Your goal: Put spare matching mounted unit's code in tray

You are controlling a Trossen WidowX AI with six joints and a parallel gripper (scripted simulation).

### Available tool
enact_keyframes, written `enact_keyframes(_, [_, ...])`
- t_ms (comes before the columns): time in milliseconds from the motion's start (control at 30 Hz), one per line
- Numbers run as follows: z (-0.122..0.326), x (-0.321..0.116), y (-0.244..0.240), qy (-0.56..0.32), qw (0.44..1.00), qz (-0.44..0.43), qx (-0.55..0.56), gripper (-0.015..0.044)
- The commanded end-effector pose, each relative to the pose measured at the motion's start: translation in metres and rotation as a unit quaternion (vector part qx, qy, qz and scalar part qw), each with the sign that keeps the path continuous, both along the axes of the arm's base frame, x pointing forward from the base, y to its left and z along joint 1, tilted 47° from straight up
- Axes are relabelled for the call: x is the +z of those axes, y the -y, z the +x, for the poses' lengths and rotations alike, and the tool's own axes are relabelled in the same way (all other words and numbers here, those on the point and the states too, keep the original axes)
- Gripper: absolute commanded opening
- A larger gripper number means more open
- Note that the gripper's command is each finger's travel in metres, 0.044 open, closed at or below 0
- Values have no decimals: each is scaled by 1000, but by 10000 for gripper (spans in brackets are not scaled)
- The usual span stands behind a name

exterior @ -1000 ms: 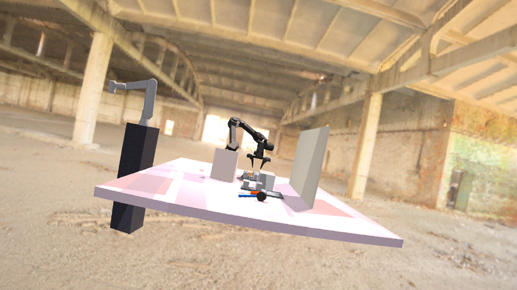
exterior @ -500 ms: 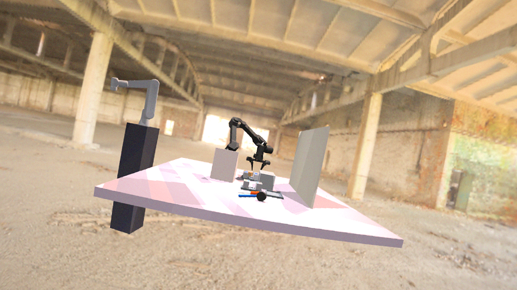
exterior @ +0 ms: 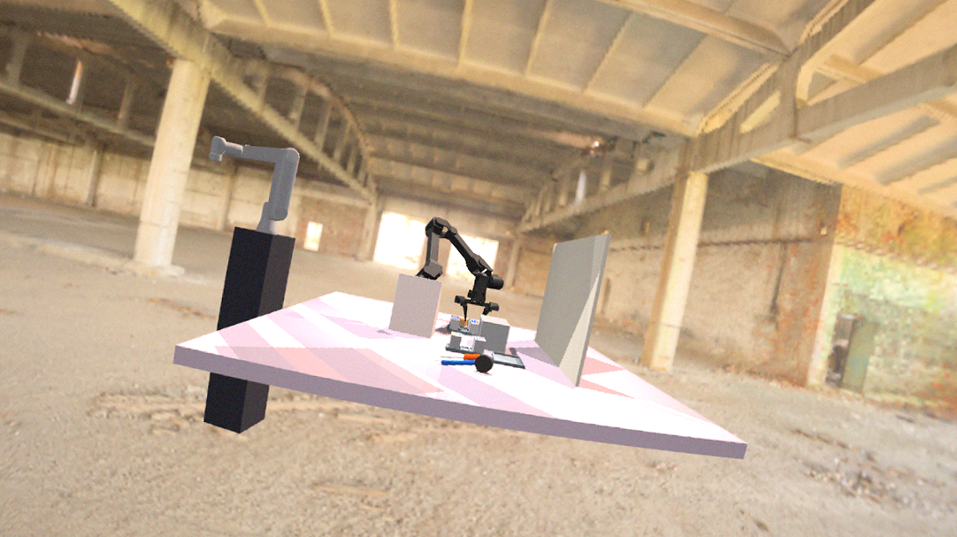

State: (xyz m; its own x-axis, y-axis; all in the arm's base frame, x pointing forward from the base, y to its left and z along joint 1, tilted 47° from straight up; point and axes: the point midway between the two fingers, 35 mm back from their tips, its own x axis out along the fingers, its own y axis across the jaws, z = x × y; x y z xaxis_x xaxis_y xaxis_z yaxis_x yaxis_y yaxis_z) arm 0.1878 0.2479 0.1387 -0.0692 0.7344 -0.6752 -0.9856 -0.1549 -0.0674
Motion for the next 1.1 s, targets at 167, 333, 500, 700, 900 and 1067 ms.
enact_keyframes(167, [-3,-11,-11,-2,1000,-1,-3,300])
enact_keyframes(333, [-4,-16,-16,-2,1000,0,-3,300])
enact_keyframes(500, [-4,-16,-16,-2,1000,0,-3,300])
enact_keyframes(700, [-5,-15,-16,-3,1000,2,-1,221])
enact_keyframes(900, [-5,-15,-16,-3,1000,2,-1,142])
enact_keyframes(1067, [-5,-15,-16,-3,1000,2,-1,89])
